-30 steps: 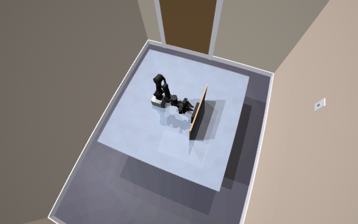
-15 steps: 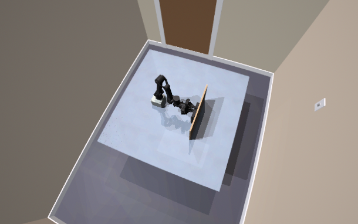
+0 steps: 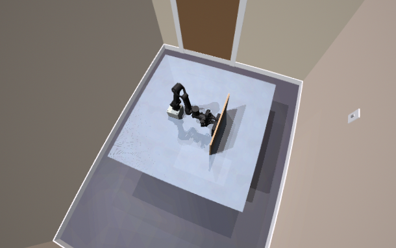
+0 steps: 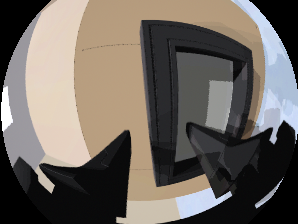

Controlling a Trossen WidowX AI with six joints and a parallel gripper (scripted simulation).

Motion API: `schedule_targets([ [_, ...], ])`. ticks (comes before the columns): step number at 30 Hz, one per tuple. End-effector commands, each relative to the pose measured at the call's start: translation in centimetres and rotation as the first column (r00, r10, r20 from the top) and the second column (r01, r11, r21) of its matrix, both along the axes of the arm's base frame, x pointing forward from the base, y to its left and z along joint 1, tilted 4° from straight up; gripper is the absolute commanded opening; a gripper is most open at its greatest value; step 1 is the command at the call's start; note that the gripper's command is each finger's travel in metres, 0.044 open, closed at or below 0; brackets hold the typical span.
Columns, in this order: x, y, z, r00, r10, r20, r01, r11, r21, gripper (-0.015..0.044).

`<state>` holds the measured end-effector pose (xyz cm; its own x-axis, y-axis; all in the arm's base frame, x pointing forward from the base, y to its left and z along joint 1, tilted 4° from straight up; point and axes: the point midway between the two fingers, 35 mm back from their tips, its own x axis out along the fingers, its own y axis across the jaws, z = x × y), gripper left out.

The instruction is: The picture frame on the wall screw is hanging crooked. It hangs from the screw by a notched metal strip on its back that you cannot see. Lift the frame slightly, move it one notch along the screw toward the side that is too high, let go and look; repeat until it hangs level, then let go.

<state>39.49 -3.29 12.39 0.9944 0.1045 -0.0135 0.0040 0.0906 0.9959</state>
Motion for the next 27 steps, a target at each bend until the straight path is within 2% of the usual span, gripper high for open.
schedule_targets([
  [1,0.03,-0.06,-0.06,1.000,-0.005,-0.003,0.005,1.000,0.004,0.0260],
  [19,0.04,-0.10,-0.10,1.000,-0.005,-0.003,0.005,1.000,0.004,0.0260],
  [25,0.04,-0.10,-0.10,1.000,-0.005,-0.003,0.005,1.000,0.004,0.0103],
  [27,0.04,-0.10,-0.10,1.000,-0.005,-0.003,0.005,1.000,0.004,0.0089],
])
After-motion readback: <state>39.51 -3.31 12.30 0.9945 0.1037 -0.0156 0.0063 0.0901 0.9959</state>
